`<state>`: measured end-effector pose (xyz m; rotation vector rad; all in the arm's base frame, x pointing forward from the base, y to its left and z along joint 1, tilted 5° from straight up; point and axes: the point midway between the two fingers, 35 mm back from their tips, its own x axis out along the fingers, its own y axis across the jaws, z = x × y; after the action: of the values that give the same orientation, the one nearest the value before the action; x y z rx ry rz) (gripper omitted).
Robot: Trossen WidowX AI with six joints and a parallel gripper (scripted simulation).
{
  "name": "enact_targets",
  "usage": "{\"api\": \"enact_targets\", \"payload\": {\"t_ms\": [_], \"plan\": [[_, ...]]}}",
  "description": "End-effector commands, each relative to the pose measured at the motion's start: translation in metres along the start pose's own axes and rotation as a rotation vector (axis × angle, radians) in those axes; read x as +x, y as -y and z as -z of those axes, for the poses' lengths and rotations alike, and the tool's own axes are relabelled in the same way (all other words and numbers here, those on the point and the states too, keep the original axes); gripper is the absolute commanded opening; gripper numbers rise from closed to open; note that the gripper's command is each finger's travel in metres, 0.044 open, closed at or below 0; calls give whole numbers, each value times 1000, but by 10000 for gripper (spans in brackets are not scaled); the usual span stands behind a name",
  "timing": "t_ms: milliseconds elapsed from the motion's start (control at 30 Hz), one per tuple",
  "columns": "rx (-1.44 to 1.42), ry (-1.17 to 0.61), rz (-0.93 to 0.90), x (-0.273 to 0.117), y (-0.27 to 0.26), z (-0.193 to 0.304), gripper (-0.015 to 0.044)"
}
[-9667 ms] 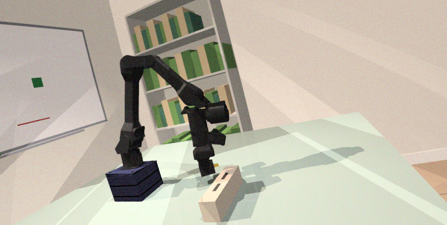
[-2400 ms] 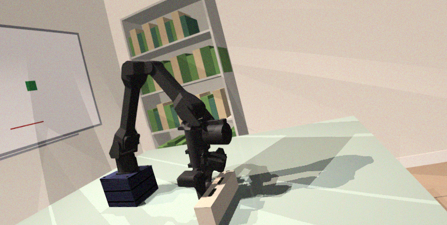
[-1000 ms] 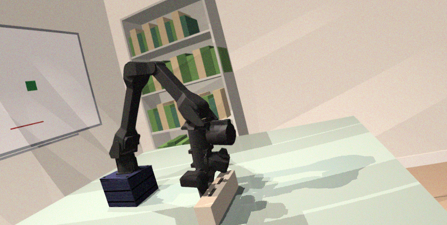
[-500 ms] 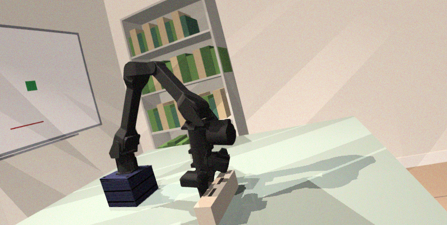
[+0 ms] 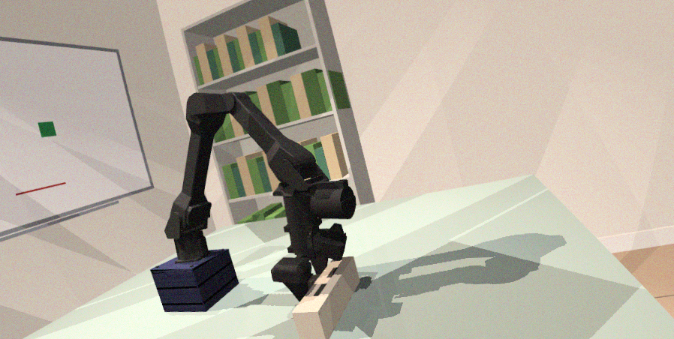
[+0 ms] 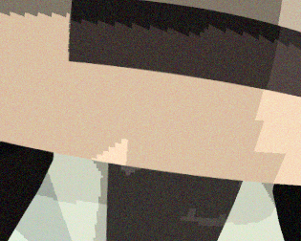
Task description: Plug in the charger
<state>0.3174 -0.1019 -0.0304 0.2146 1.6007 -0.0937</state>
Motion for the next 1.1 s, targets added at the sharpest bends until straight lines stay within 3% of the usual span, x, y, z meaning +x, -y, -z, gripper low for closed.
{"api": "enact_targets", "payload": {"t_ms": [0, 1067], "plan": [[-1, 6, 0, 0, 0, 0, 440], [-4, 31, 0, 1, 0, 8, 440]]}}
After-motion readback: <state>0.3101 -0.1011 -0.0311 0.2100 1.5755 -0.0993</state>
